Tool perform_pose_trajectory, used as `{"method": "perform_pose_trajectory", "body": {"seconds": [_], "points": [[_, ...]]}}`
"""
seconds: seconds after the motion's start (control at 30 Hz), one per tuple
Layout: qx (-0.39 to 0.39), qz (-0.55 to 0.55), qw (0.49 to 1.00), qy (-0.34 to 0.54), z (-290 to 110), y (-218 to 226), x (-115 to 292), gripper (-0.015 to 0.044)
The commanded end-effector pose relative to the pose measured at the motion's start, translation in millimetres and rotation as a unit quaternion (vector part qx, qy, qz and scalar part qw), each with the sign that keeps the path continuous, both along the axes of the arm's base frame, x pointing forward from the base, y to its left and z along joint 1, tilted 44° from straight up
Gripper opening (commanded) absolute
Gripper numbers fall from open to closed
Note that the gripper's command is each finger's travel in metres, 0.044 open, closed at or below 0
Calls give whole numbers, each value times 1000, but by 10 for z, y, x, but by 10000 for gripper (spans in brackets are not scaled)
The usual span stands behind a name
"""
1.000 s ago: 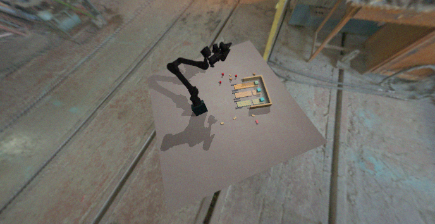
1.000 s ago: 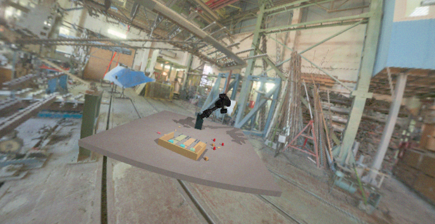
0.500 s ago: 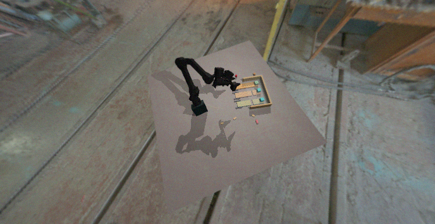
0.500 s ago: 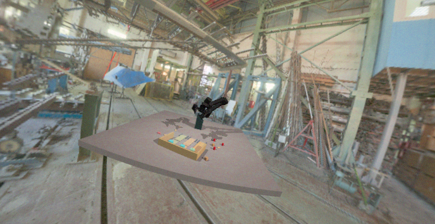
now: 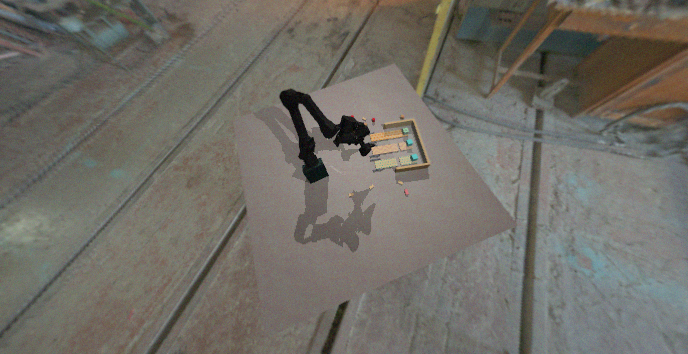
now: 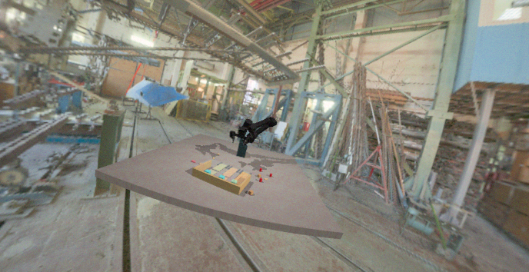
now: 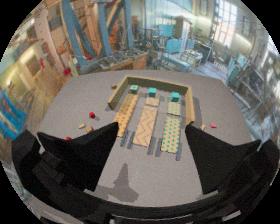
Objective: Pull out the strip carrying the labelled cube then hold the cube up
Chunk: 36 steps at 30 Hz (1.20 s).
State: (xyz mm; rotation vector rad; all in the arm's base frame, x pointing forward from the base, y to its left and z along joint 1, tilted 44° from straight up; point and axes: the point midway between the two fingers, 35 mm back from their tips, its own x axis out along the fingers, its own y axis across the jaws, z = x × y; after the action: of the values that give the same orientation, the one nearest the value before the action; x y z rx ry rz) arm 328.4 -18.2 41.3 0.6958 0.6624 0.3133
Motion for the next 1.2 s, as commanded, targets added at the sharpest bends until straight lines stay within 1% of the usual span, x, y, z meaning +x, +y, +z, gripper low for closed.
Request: {"method": "perform_pose_trajectory", "body": {"seconds": [0.0, 0.23, 0.43, 0.63, 0.83, 1.17], "points": [[7, 6, 1000, 11, -10, 19, 42, 347], [28, 76, 990, 116, -91, 349, 471, 164], [35, 138, 967, 209, -114, 750, 715, 6], [32, 197, 932, 302, -86, 1206, 818, 0], [23, 249, 887, 388, -12, 1639, 796, 0], [21, 255, 881, 398, -32, 1697, 853, 0]]}}
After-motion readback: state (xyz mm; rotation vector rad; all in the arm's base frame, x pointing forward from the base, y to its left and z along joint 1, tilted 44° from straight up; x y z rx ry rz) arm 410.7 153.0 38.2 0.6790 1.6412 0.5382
